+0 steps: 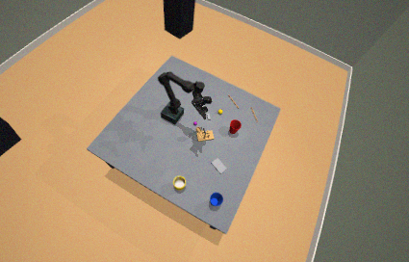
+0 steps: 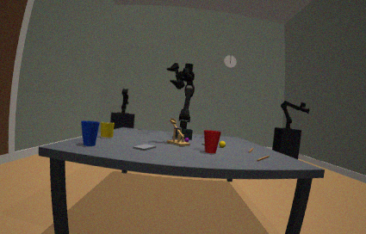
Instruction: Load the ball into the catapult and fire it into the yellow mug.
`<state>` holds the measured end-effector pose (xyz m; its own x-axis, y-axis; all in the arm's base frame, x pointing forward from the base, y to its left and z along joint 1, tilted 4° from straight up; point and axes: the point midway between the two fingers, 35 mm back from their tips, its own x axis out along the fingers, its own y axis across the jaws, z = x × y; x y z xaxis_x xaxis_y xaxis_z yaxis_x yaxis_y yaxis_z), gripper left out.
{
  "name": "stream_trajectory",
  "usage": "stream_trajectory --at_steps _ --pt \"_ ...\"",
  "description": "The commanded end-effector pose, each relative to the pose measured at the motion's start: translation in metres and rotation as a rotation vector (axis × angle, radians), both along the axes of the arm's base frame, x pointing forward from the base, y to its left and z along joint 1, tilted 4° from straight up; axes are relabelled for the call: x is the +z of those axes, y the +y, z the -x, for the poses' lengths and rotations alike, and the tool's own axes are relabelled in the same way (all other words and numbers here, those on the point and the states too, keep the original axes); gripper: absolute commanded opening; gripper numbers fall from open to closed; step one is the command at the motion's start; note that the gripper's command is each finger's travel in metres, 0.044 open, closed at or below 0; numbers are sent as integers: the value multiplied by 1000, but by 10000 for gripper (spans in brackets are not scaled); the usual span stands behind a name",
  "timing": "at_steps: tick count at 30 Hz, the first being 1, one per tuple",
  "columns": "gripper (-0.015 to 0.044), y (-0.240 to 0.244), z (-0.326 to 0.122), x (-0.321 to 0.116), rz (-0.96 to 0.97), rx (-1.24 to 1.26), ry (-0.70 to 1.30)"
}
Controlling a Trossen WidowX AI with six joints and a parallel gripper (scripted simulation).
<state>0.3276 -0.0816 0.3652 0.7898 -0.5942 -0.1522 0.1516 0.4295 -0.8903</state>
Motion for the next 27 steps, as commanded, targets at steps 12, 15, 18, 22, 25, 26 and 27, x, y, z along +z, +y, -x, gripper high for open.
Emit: stream_trajectory --at_steps 12,15,18,22,25,26,27 --pt "440 25 -45 -98 -108 183 422" --pt "440 30 -49 -119 -142 216 509" --pt "440 37 -51 -140 -181 247 595" --pt "440 45 -50 -167 -238 283 711" --pt "440 51 -47 -186 -286 307 797" --pt "440 53 -46 -193 -303 314 825" --pt "440 55 -44 -199 -320 320 853"
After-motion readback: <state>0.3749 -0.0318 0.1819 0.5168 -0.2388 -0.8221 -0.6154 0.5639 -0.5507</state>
